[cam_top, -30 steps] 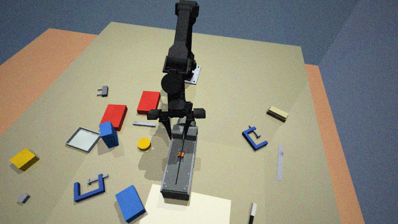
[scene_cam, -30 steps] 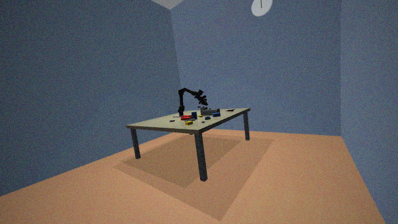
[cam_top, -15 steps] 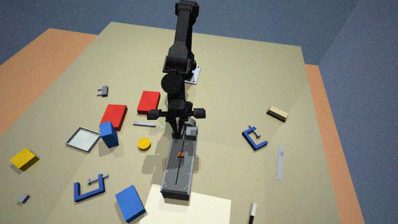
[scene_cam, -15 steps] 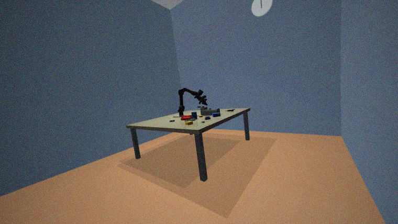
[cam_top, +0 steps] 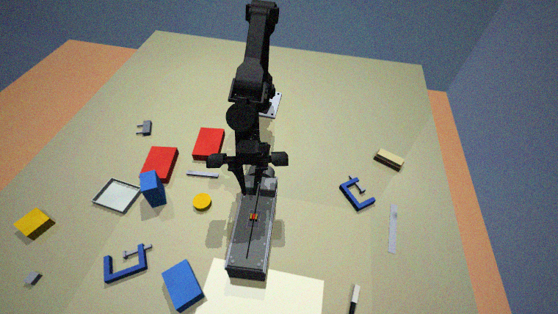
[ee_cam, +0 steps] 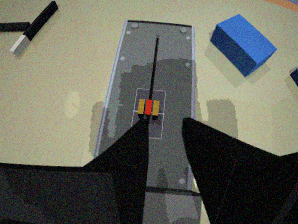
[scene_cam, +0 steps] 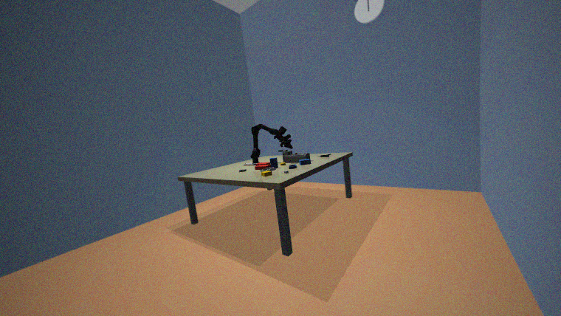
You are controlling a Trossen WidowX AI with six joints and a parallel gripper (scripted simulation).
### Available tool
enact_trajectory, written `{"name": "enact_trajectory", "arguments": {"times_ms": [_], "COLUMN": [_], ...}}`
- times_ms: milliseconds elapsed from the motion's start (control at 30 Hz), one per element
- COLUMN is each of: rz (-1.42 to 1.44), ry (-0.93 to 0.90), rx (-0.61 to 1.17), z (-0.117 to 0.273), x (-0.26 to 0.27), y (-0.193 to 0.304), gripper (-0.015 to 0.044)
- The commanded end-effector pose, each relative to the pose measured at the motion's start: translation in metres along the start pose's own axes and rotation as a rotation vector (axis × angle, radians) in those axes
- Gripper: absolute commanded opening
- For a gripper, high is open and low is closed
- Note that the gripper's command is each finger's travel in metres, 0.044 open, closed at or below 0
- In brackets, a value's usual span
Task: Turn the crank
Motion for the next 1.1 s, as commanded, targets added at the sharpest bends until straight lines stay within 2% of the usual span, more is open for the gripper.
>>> {"name": "enact_trajectory", "arguments": {"times_ms": [0, 300, 367, 900, 933, 1067], "rz": [0.000, 0.000, 0.000, 0.000, 0.000, 0.000], "ry": [0.001, 0.001, 0.001, 0.001, 0.001, 0.001], "rx": [0.000, 0.000, 0.000, 0.000, 0.000, 0.000], "z": [0.0000, 0.0000, 0.0000, 0.0000, 0.0000, 0.0000], "x": [-0.0001, -0.0001, -0.0001, -0.0001, -0.0001, -0.0001], "y": [0.0000, 0.0000, 0.0000, 0.0000, 0.0000, 0.0000], "gripper": [0.0184, 0.0420, 0.0440, 0.0020, 0.0000, 0.0000]}}
Point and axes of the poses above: the point midway between the two fingers, 35 mm back from their tips, its own z axis back along the fingers, its own x axis across the jaws, y = z × x, the point moved 2 cm from there along z, back along the fingers, and after that the axes turned 3 degrees about z, right-handed, at the moved point
